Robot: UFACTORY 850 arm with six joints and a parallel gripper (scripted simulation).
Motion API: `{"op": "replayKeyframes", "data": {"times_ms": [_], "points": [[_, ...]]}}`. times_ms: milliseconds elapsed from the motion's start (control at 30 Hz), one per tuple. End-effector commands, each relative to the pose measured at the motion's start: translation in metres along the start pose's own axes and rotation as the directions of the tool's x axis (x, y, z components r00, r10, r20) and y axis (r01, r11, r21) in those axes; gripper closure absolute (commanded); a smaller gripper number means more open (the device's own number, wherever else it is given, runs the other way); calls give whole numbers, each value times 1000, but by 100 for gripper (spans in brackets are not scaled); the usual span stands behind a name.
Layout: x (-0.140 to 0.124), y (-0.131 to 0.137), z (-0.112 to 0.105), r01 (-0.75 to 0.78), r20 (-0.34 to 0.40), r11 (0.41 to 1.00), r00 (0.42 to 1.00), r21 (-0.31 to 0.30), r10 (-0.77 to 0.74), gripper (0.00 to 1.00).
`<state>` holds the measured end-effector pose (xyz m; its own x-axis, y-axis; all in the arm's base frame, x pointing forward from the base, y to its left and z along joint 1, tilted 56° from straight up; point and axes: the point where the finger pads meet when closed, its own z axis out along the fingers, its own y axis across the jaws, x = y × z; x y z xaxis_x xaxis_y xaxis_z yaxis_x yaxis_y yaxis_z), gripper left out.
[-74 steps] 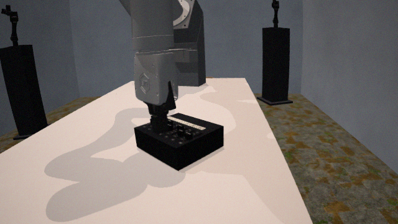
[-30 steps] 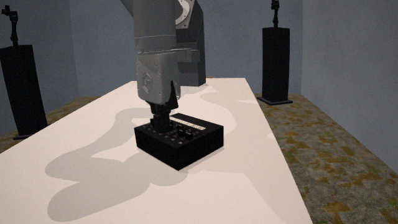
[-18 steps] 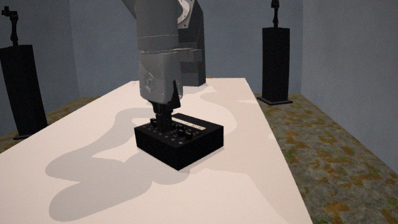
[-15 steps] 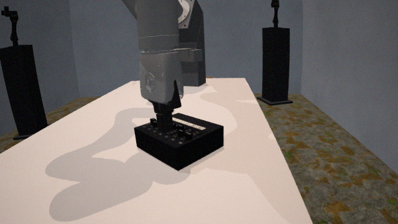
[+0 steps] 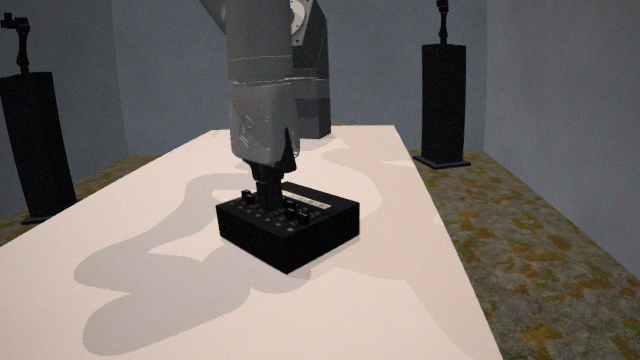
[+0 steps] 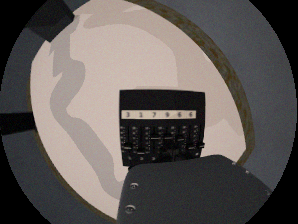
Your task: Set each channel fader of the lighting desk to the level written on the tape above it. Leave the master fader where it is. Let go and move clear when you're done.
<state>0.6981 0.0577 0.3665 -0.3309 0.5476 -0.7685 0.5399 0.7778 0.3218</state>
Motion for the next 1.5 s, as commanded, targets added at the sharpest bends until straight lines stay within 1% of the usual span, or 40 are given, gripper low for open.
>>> {"op": "replayKeyframes", "data": {"times_ms": [0,500,1467], "points": [[2,1,0,0,1,1000,1000,-1,0,100],[8,1,0,0,1,1000,1000,-1,0,100],[11,1,0,0,1,1000,1000,-1,0,100]]}}
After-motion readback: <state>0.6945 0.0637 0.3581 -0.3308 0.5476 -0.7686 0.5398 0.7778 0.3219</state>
